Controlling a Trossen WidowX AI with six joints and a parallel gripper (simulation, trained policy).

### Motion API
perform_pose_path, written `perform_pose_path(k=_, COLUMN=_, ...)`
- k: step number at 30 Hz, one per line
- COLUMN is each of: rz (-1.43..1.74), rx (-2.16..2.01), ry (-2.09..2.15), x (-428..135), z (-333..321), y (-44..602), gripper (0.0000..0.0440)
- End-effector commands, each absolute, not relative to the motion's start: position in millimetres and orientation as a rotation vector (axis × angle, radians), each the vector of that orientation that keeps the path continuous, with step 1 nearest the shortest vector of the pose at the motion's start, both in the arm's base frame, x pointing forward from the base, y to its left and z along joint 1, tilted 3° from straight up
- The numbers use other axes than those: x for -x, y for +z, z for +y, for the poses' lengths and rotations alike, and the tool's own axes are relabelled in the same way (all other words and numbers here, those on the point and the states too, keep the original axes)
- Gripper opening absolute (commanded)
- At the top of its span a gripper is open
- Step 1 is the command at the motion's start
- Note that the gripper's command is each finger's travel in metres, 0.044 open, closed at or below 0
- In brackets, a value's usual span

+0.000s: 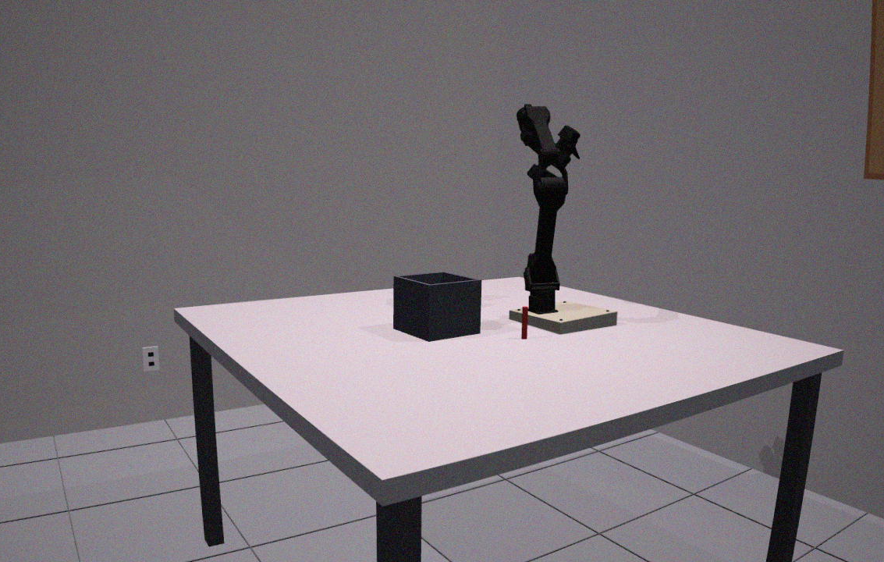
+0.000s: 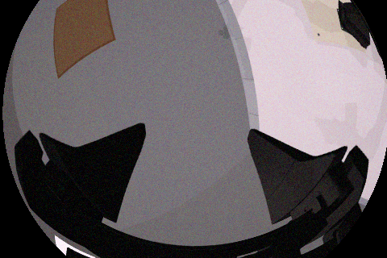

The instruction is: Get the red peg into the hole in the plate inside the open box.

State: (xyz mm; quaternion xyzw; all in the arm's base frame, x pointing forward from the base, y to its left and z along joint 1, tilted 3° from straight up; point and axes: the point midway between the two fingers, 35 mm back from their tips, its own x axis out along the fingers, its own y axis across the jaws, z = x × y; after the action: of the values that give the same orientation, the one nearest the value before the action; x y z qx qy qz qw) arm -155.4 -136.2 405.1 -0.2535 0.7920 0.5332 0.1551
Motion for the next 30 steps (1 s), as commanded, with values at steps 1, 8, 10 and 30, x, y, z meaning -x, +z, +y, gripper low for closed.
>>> perform_pose_path(k=1, rz=2.264, rx=0.744, ry=1.534, x=154, z=-138, y=405, gripper=0.0425)
perform_pose_path(k=8, rz=2.238, rx=1.017, ry=1.568, x=127, z=-166, y=404, gripper=0.044)
perform_pose_path(k=10, rz=2.234, rx=1.113, ry=1.573, x=117, z=-175, y=406, gripper=0.044)
perform_pose_path(k=30, rz=2.024, rx=2.101, ry=1.53, x=-6, z=-214, y=424, gripper=0.044)
